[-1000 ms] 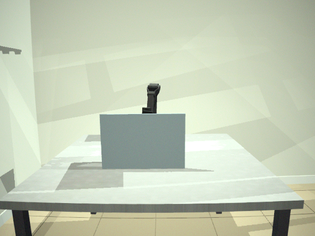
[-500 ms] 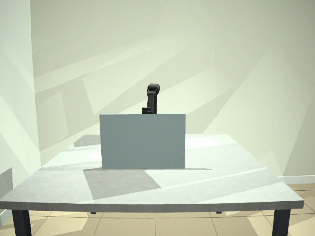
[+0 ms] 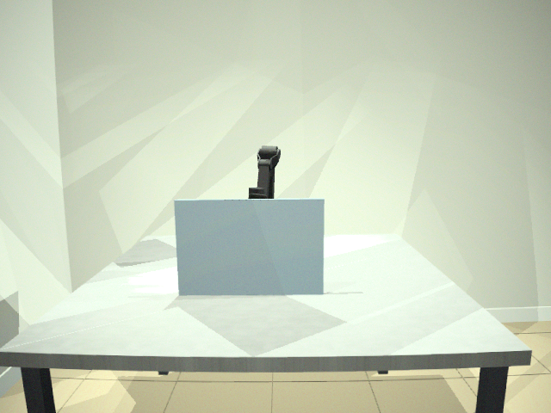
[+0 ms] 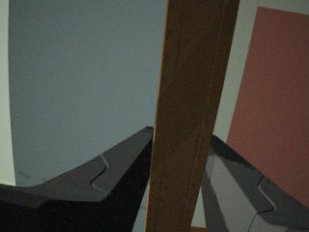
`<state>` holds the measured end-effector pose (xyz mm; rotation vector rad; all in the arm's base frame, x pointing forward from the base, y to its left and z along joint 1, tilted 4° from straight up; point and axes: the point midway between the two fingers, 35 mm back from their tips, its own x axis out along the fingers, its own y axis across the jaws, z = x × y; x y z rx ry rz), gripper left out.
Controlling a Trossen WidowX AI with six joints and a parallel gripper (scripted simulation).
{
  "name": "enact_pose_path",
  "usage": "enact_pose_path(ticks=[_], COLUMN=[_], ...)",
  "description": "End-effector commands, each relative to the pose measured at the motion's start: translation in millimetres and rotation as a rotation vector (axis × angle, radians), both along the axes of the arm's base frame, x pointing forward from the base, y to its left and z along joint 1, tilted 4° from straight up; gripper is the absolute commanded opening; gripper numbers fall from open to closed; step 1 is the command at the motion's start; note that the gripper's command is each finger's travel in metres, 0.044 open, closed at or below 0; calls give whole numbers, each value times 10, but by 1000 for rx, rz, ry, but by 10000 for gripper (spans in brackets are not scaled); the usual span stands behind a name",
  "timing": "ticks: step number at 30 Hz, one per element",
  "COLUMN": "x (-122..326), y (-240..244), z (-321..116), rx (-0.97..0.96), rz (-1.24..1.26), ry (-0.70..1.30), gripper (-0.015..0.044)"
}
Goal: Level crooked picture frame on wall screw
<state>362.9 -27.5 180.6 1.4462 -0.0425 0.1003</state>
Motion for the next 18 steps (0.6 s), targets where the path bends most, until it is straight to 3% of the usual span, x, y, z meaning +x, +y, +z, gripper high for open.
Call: enact_pose_path(ticks=[1,18], x=[-4,-9], y=[2,9], z=[28,85], rx=[-7,-7], rz=[-2,-2], ry=[-4,-4], gripper=[0,0])
